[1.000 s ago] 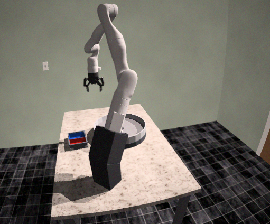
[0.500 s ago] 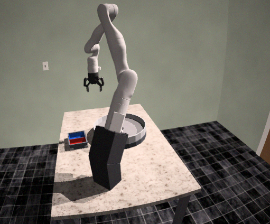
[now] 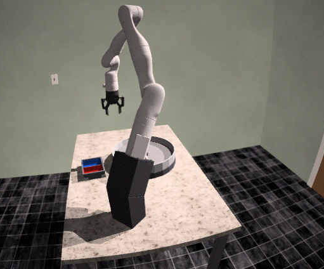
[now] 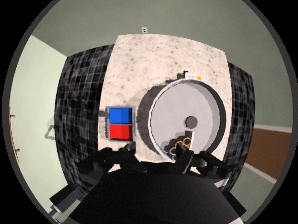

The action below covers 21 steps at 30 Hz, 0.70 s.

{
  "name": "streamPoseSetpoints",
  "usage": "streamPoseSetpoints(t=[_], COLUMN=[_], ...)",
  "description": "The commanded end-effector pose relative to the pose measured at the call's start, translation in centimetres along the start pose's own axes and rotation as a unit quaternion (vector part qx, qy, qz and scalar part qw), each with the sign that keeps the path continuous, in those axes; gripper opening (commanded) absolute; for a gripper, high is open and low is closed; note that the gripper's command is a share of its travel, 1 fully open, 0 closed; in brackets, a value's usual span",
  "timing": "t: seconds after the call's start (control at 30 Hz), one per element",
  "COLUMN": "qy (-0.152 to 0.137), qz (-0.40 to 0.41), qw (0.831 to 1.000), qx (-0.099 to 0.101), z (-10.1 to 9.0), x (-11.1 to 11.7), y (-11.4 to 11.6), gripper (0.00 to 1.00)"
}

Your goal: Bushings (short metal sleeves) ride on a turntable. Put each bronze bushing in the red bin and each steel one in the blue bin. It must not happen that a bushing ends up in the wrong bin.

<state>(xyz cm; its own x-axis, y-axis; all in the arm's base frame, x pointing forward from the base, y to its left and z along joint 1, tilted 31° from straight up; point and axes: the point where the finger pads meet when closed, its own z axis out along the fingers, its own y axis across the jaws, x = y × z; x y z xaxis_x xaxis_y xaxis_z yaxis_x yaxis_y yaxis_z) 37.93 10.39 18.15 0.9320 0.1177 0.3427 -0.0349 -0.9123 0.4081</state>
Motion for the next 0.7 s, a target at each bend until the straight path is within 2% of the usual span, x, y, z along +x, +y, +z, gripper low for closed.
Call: streamPoseSetpoints(t=[0.0,0.03,0.1,0.17,0.27,0.37,0.43,0.53,0.63,0.67], qy=[-0.01,-0.01,-0.01,-0.01,-0.01,-0.01,-0.01,-0.009,-0.009,-0.009], qz=[-0.01,-0.01,-0.08,-0.08,-0.183,-0.183,-0.251,-0.351,-0.351,-0.384], qw=[1.0,1.0,0.997,0.997,0.983,0.983,0.968,0.936,0.936,0.923], qx=[0.002,0.002,0.003,0.003,0.004,0.004,0.004,0.005,0.005,0.006], z=[0.8,0.8,1.9,1.9,3.5,3.5,4.5,6.1,6.1,6.6], x=[-0.5,-0.5,-1.1,-1.1,-1.9,-1.9,-2.4,-3.2,-3.2,-3.5], y=[0.9,0.9,1.2,1.2,1.7,1.7,2.1,2.6,2.6,2.7], gripper=[0.19,0.19,0.19,0.19,0.19,0.19,0.19,0.19,0.19,0.19])
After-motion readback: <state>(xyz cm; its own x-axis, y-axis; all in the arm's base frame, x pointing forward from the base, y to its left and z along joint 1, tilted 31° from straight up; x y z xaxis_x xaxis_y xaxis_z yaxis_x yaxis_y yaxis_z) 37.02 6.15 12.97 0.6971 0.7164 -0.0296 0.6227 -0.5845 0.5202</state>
